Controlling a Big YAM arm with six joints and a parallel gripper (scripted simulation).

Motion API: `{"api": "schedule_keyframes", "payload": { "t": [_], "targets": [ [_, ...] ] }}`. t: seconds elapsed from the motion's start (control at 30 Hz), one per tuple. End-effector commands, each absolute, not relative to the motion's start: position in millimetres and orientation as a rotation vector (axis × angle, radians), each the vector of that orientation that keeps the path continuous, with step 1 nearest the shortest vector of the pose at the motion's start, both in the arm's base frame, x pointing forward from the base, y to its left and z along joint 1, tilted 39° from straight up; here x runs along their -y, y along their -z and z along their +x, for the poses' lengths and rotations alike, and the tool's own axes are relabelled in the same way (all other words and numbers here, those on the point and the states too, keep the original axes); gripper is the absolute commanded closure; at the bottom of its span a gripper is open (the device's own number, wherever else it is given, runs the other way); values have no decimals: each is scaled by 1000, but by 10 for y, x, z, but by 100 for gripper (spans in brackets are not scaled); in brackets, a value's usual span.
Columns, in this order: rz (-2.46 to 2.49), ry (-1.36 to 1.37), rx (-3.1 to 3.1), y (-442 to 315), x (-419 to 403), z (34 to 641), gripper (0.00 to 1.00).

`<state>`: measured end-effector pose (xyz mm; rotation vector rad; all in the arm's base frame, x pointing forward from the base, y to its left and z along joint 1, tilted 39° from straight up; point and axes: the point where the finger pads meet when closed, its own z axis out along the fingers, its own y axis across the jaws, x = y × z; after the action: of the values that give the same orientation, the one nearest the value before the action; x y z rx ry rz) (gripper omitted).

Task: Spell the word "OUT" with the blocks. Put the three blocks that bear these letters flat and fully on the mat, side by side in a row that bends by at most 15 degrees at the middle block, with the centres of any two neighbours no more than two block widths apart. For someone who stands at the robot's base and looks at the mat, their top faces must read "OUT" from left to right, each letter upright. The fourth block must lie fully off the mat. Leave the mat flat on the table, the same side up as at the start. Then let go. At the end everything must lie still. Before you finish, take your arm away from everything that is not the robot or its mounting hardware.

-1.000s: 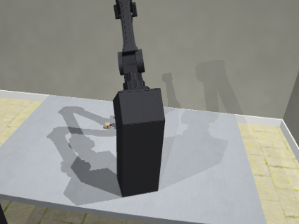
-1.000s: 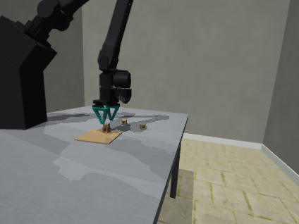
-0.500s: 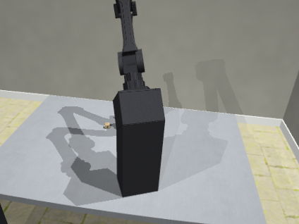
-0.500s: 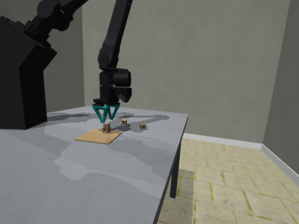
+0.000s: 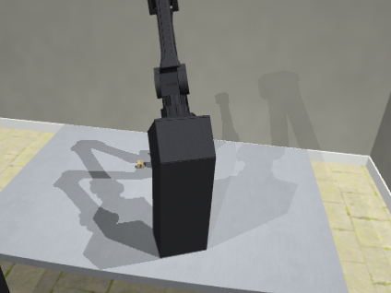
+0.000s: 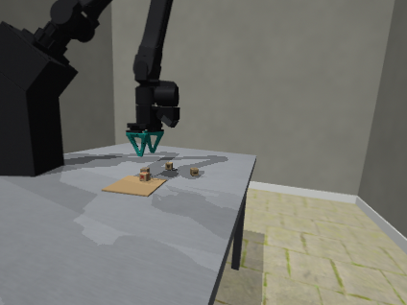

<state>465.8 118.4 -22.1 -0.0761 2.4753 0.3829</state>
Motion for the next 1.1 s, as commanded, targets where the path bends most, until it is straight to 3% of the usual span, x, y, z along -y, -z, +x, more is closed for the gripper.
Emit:
{"api": "schedule_keyframes", "payload": {
  "t": [0.0,0.27,0.3,0.8,1.07],
  "targets": [
    [-73,-372,-2484,178,-1084,4601,32],
    [-71,-369,-2502,226,-1070,4579,32],
    [-71,-369,-2501,222,-1070,4580,0],
    [-17,-399,-2521,270,-1187,4508,0],
    [333,-511,-2516,311,-1323,4447,0]
  ]
}}
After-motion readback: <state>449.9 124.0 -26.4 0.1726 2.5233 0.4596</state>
